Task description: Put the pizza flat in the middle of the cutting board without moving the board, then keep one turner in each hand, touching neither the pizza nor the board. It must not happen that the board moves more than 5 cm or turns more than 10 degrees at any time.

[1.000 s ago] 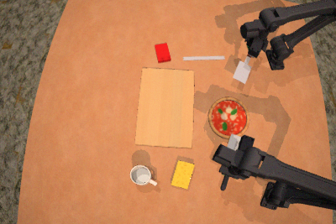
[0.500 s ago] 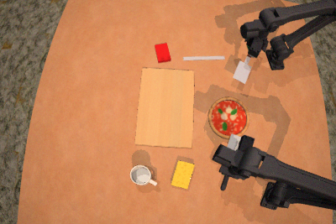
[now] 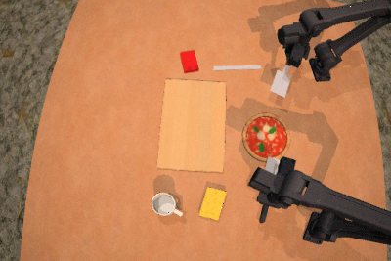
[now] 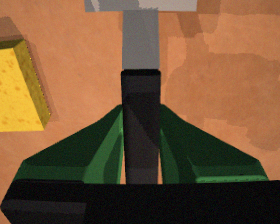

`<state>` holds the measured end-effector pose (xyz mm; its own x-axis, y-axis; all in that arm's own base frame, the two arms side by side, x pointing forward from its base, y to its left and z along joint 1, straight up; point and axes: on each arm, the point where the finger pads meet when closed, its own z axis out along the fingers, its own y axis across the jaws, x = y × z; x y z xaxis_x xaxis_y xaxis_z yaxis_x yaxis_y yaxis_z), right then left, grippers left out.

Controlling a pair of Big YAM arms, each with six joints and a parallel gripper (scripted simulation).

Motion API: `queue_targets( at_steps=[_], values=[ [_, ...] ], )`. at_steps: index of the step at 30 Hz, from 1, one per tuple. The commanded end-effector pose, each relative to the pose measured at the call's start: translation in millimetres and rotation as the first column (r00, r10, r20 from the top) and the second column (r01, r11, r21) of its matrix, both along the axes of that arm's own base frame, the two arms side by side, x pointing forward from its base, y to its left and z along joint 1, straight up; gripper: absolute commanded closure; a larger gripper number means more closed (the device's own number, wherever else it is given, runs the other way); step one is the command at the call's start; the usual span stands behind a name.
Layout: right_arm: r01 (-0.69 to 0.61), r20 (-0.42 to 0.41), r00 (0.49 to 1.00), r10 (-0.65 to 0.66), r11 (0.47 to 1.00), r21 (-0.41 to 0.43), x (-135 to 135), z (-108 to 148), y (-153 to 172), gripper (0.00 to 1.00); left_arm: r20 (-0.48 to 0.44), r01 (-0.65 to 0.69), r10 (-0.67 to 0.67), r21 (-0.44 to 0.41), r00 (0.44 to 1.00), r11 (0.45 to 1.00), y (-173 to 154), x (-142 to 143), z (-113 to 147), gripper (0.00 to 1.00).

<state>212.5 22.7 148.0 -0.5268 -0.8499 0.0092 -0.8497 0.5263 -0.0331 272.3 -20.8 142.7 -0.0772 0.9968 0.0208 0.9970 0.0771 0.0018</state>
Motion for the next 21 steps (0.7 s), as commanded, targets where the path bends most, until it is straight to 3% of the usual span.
queue_targets(
  at_steps=[1, 3, 4, 7, 11, 17, 18, 20, 21],
  values=[
    [-0.062, 0.075, 0.995, 0.062, 0.998, -0.002, 43.6, 31.4, 8.3, 0.94, 0.044, -0.011, 0.011, 0.008, 0.999, 1.0, -8.5, -2.0, 20.5, 0.94],
    [-0.062, 0.075, 0.995, 0.062, 0.998, -0.002, 43.6, 31.4, 8.3, 0.94, 0.044, -0.011, 0.011, 0.008, 0.999, 1.0, -8.5, -2.0, 20.5, 0.94],
    [-0.145, 0.056, 0.988, 0.147, 0.989, -0.029, 49.5, 32.9, -0.7, 0.94, 0.036, -0.107, 0.107, 0.018, 0.994, 0.994, -10.7, -9.9, 22.0, 0.94],
    [-0.247, 0.019, 0.968, 0.249, 0.967, -0.062, 63.0, 35.3, 4.5, 0.94, 0.016, -0.157, 0.156, 0.045, 0.988, 0.987, -12.3, -23.2, 19.7, 0.94],
    [-0.34, 0.014, 0.939, 0.343, 0.934, -0.108, 94.2, 41.6, 7.1, 0.94, 0.03, -0.223, 0.221, 0.067, 0.975, 0.973, -17.0, -27.0, 32.0, 0.94],
    [-0.475, -0.051, 0.879, 0.473, 0.865, -0.161, 120.4, 49.3, 7.4, 0.94, 0.054, -0.319, 0.315, 0.089, 0.948, 0.944, -25.7, -31.6, 51.3, 0.94],
    [-0.427, -0.037, 0.903, 0.427, 0.888, -0.168, 120.0, 50.8, 6.4, 0.94, 0.053, -0.261, 0.257, 0.09, 0.965, 0.961, -25.3, -29.8, 51.1, 0.94],
    [-0.427, -0.037, 0.903, 0.427, 0.888, -0.168, 120.0, 50.8, 6.4, 0.94, 0.053, -0.261, 0.257, 0.09, 0.965, 0.961, -25.3, -29.8, 51.1, 0.94],
    [-0.519, -0.068, 0.854, 0.516, 0.836, -0.179, 130.3, 51.4, 8.0, 0.94, 0.033, -0.346, 0.345, 0.116, 0.938, 0.931, -26.8, -40.0, 45.7, 0.94]
  ],
)
